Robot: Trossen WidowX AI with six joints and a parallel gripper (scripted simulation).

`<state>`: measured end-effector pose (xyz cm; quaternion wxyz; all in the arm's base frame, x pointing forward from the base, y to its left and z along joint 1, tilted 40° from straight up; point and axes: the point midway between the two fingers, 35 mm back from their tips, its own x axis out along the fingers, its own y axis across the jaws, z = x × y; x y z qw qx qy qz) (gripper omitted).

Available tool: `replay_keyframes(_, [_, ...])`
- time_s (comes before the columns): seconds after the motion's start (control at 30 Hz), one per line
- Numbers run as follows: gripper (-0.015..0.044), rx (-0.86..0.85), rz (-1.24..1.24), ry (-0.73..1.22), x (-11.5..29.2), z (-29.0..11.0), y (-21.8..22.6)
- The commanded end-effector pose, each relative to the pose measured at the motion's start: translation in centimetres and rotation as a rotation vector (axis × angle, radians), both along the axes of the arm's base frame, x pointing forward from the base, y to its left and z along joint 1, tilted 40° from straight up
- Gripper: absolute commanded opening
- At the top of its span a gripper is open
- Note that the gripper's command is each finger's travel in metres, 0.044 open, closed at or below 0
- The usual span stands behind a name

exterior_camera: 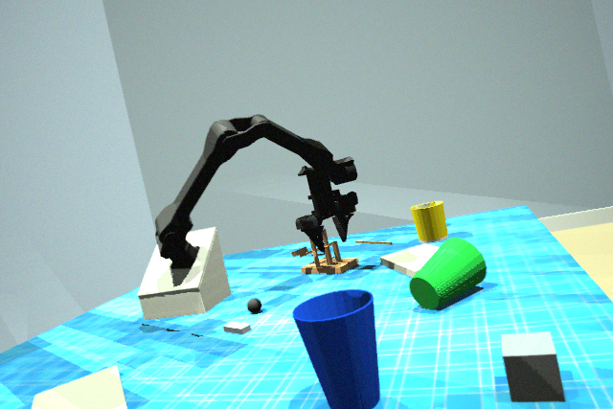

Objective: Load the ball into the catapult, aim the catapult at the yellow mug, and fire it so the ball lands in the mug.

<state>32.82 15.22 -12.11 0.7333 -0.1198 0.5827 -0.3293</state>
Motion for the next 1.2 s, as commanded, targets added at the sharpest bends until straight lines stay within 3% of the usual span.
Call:
replay_keyframes(0.0, [0.0440,-0.006,0.003,0.004,0.0,-0.6,-0.6])
replay_keyframes(0.53, [0.0440,-0.008,0.003,0.004,0.1,-2.3,-2.0])
replay_keyframes(0.9, [0.0151,-0.003,-0.001,0.000,0.2,-2.0,-1.7])
replay_keyframes(1.1, [0.0111,-0.003,-0.001,0.000,0.2,-2.0,-1.7])
replay_keyframes(1.17, [0.0059,-0.002,-0.001,0.001,0.1,-1.2,-1.0])
